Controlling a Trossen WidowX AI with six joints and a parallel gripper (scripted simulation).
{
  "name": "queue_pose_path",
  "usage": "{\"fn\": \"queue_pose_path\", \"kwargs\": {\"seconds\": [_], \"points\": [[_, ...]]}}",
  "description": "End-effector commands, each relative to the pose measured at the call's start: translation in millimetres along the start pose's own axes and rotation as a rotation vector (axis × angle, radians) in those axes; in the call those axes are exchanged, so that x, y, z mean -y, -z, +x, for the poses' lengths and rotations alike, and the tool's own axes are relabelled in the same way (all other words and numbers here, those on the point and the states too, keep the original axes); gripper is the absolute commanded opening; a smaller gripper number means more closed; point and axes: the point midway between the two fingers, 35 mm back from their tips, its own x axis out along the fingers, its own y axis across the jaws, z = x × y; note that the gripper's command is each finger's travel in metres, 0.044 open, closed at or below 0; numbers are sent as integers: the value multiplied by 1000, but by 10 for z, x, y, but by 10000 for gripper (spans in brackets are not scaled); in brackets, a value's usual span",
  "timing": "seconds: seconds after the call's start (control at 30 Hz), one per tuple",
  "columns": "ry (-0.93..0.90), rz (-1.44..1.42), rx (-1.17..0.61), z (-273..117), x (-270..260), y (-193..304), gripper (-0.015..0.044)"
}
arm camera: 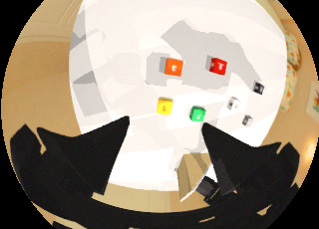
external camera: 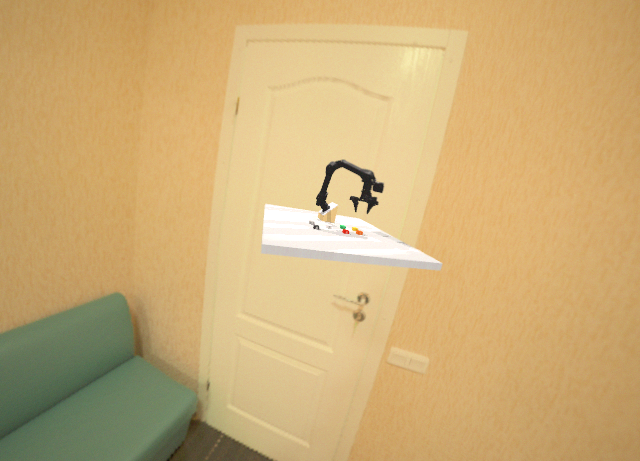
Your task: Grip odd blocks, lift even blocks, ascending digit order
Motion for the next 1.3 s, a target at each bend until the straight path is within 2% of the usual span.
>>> {"fn": "queue_pose_path", "kwargs": {"seconds": [0.0,0.7,0.77,0.87,0.97,1.27], "points": [[4,17,3,20,205,-495,400],[4,18,3,22,216,-519,400],[3,17,3,16,344,-583,400],[5,17,4,10,938,-814,400],[10,18,3,18,1252,-894,400],[11,18,3,19,1278,-899,400]]}}
